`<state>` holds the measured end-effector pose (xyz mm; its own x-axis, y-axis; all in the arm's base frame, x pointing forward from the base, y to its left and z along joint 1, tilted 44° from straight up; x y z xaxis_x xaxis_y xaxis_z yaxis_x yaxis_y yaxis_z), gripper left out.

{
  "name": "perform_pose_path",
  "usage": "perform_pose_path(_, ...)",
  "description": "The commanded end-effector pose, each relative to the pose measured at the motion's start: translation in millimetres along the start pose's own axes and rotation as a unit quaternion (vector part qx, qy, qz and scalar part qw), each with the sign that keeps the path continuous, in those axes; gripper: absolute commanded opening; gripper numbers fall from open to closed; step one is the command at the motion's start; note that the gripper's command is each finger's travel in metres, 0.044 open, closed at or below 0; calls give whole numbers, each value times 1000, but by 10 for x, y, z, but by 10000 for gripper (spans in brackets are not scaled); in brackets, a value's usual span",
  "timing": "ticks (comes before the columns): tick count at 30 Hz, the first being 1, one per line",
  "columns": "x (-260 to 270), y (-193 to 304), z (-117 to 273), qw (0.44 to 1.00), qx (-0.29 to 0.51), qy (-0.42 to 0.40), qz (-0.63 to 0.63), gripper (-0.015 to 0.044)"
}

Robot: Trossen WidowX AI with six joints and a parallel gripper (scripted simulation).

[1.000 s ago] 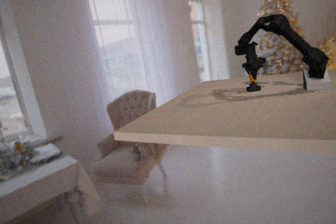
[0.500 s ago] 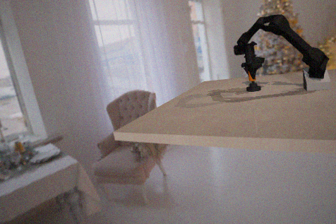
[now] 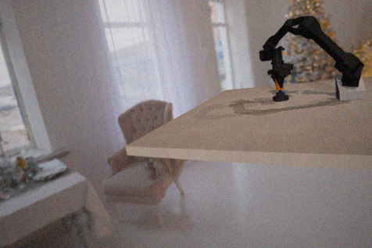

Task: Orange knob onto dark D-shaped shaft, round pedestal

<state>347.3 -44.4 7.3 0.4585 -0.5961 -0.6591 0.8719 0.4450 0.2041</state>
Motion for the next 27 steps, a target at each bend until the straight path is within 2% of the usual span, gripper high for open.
perform_pose_path(1,-14,-33,19,1000,2,-1,-2,0)
perform_pose_path(27,1,-17,-25,1000,2,-1,20,0)
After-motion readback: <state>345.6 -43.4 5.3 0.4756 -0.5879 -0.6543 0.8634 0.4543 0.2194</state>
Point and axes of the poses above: the point midway between the two fingers, 35 mm back from their tips, its own z axis back along the fingers, its own x axis across the jaws, y = z × x, the point moved 7 cm from there along z, back along the fingers, and after that the axes turned 6 degrees about -z, right-handed, at the moved point
